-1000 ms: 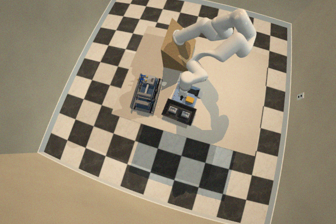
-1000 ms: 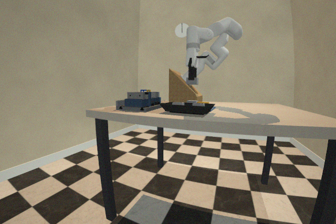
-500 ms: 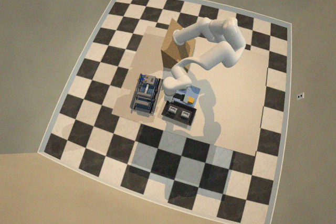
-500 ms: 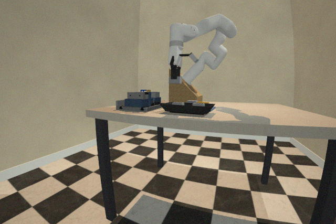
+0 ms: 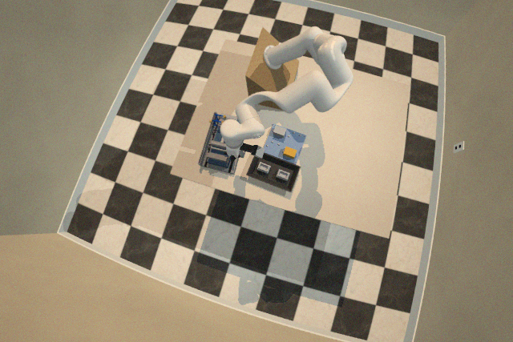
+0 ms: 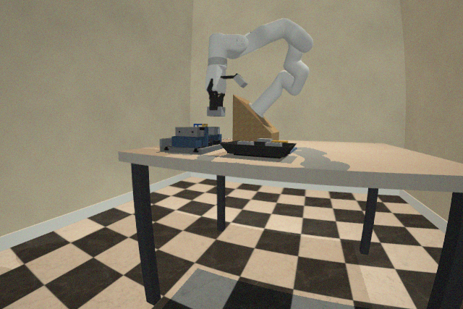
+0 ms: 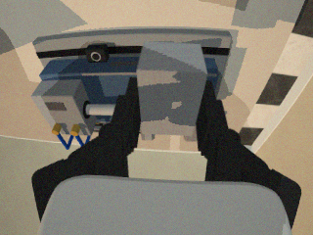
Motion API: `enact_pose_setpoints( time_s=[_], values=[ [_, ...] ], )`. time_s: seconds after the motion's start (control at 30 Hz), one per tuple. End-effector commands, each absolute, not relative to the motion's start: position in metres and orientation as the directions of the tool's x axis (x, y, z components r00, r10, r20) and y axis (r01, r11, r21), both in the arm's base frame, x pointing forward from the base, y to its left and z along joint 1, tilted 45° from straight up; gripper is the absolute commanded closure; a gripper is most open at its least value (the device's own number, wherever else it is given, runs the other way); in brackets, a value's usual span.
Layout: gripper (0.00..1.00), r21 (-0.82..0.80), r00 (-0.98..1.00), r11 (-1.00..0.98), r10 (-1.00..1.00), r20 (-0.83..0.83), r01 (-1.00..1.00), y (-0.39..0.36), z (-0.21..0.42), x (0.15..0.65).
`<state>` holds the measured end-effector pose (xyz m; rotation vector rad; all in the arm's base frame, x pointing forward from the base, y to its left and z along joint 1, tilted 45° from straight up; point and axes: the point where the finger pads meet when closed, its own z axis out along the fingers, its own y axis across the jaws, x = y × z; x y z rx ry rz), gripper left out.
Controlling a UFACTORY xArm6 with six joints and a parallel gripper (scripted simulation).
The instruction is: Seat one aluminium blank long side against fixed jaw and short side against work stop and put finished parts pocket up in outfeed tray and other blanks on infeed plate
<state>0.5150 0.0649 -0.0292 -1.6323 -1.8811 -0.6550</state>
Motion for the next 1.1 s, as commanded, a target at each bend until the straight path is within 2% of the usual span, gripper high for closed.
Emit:
enact_pose_setpoints(
  time_s=[0.0,0.4,1.07],
  values=[
    [1.0,0.009,-0.116,0.152,0.71,0.695,0.988,0.039,-0.059,0.529],
    [1.0,0.022,-0.134,0.166,0.701,0.701,0.986,-0.004,-0.117,0.533],
    [1.0,0.023,-0.134,0.166,0.7,0.701,0.986,-0.006,-0.118,0.533]
  ],
)
